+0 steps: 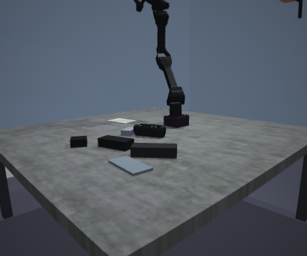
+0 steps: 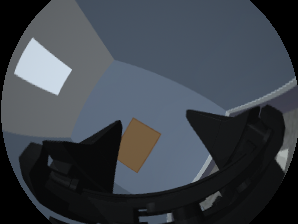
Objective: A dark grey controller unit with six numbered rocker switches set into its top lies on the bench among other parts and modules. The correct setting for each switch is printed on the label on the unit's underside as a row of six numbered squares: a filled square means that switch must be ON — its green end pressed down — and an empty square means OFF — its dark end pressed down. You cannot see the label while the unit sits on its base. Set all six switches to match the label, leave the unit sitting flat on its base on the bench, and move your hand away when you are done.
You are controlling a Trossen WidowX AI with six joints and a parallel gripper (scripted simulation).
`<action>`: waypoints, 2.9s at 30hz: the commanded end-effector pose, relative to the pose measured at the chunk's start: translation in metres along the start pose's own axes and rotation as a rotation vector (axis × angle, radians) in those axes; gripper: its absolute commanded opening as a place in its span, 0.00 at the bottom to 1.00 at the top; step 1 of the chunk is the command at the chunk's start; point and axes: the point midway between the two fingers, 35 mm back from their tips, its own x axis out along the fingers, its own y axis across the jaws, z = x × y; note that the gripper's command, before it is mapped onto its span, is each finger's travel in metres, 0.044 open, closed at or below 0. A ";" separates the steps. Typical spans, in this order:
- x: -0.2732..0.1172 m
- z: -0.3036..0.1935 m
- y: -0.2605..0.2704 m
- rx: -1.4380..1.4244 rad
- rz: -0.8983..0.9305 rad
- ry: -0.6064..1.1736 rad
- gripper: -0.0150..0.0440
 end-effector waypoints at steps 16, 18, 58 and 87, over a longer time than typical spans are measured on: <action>-0.010 -0.098 0.063 -0.572 0.146 0.013 0.25; -0.010 -0.128 0.073 -0.722 0.180 0.026 0.25; -0.107 -0.533 -0.267 -2.293 1.127 1.300 0.25; -0.244 -0.529 -0.382 -1.926 1.654 1.795 0.25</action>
